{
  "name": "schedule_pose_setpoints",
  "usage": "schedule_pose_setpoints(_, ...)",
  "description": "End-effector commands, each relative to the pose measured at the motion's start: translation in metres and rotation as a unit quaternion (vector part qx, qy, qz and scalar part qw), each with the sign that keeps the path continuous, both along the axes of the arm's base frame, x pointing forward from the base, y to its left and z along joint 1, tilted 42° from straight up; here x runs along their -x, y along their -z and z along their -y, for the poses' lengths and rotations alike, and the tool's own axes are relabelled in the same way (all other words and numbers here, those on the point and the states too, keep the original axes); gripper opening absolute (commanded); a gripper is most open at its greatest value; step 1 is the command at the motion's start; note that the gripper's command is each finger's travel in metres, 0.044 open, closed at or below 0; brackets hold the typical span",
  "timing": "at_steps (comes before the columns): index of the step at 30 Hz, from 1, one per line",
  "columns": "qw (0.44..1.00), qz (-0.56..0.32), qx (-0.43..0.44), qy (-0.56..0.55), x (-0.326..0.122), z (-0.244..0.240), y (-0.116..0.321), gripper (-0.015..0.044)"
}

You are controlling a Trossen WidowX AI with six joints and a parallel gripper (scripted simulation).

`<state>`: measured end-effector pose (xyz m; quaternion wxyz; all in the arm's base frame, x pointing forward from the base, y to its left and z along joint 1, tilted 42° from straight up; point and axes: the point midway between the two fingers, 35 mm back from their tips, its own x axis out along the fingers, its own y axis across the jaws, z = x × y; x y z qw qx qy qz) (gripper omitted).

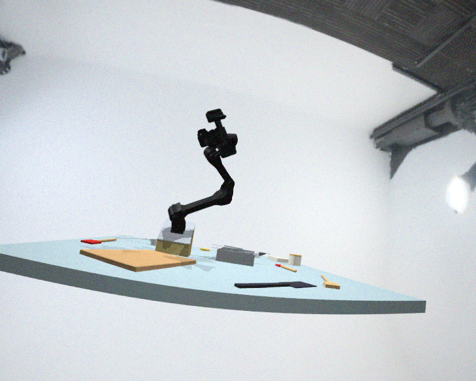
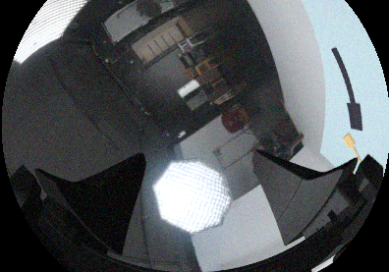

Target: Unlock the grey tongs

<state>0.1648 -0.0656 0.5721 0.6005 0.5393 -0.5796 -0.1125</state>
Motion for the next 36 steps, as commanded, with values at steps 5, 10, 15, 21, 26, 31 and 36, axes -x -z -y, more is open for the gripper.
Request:
schedule_pose_setpoints(5, 0.997, 0.061, -0.012, -0.052, 0.016, -0.003, -0.008, 0.0269)
schedule_pose_setpoints(10, 0.962, 0.205, -0.05, -0.175, 0.056, -0.002, -0.024, 0.026)
schedule_pose_setpoints(15, 0.887, 0.344, -0.102, -0.29, 0.094, 0.016, -0.032, 0.026)
schedule_pose_setpoints(21, 0.749, 0.492, -0.18, -0.406, 0.127, 0.056, -0.029, 0.026)
schedule_pose_setpoints(26, 0.606, 0.594, -0.248, -0.466, 0.139, 0.1, -0.019, 0.026)
schedule_pose_setpoints(31, 0.446, 0.68, -0.317, -0.489, 0.134, 0.151, 0.003, 0.026)
schedule_pose_setpoints(36, 0.282, 0.74, -0.382, -0.476, 0.108, 0.199, 0.034, 0.026)
